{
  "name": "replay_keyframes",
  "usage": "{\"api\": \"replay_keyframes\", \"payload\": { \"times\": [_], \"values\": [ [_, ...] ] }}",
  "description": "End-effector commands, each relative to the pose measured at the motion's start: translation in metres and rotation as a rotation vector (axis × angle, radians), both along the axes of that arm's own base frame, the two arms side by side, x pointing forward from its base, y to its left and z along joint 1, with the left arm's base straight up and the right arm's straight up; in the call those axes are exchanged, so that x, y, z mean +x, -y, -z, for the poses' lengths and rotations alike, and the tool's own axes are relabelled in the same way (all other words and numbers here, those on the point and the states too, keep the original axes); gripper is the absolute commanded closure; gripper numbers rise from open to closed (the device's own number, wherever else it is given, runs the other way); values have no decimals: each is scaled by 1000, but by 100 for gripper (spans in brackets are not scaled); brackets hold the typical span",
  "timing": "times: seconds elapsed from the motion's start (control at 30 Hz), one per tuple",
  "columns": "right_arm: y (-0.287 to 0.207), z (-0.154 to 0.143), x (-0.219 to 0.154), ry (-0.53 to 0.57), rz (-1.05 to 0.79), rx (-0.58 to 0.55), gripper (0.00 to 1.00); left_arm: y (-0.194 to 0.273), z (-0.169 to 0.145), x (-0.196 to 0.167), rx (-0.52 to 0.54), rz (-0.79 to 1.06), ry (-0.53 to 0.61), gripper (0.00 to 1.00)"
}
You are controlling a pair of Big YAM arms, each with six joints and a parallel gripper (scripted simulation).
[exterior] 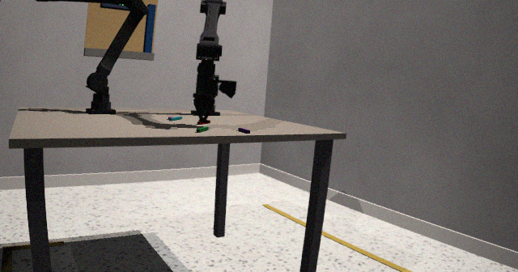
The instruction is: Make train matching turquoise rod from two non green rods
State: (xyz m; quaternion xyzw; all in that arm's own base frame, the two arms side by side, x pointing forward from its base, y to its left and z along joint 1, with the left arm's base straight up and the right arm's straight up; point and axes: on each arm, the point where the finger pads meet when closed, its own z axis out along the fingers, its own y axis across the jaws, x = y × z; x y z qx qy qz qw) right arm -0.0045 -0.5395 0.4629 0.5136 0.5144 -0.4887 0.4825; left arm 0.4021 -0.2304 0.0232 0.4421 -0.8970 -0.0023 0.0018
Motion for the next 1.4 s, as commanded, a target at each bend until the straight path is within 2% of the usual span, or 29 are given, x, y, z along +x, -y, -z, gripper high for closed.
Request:
{"api": "replay_keyframes", "payload": {
  "times": [0.0, 1.37],
  "values": [
    [5, -38, 3, 7, -4, -57, 0, 7, -14, 10, -22, 8, 38, 96],
    [5, -38, 3, 7, -4, -57, 0, 0, -15, 9, -23, 1, 41, 96]
  ]
}}
